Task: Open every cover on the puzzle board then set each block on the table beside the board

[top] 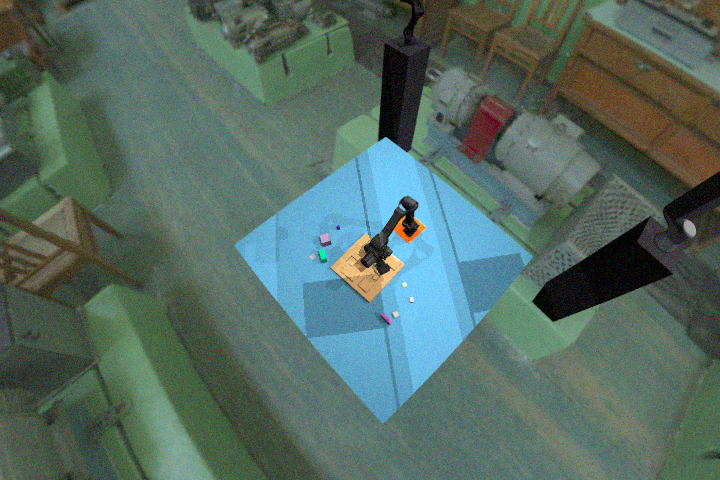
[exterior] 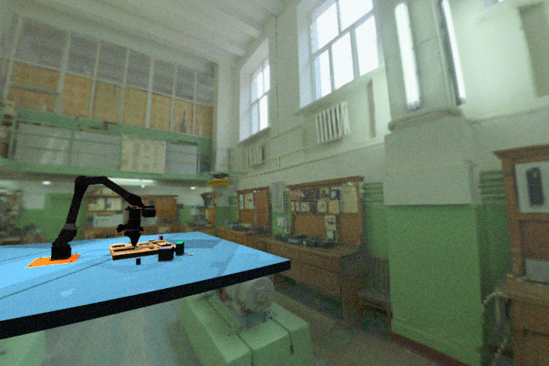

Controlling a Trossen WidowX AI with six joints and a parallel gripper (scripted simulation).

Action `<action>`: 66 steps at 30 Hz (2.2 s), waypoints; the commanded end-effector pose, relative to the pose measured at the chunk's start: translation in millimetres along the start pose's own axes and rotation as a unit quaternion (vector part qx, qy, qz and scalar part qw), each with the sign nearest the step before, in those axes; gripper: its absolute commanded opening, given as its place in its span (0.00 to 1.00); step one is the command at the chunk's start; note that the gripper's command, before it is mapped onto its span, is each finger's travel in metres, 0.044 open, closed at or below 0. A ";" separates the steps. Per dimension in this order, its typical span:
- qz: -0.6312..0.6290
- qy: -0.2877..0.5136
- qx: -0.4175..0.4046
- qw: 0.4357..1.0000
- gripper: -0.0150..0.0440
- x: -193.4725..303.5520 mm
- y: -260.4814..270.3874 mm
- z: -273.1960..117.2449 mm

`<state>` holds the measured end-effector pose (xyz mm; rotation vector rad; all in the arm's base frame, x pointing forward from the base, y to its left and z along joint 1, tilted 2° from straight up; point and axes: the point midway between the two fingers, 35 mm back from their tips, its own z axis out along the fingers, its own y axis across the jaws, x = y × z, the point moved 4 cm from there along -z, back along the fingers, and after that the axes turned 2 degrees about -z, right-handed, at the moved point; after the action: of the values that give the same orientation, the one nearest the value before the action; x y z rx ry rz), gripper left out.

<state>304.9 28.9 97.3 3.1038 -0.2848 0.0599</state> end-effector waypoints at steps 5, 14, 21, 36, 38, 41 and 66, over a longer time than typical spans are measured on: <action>-0.001 -0.002 -0.002 1.000 0.50 0.0 0.5 5.4; -0.001 -0.002 -0.002 1.000 0.50 0.0 0.5 5.4; -0.001 -0.002 -0.002 1.000 0.50 0.0 0.5 5.4; -0.001 -0.002 -0.002 1.000 0.50 0.0 0.5 5.4; -0.001 -0.002 -0.002 1.000 0.50 0.0 0.5 5.4; -0.001 -0.002 -0.002 1.000 0.50 0.0 0.5 5.4; 0.000 0.000 0.000 1.000 0.41 0.0 0.0 0.0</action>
<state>305.3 30.7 98.2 3.1122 -0.2797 0.0683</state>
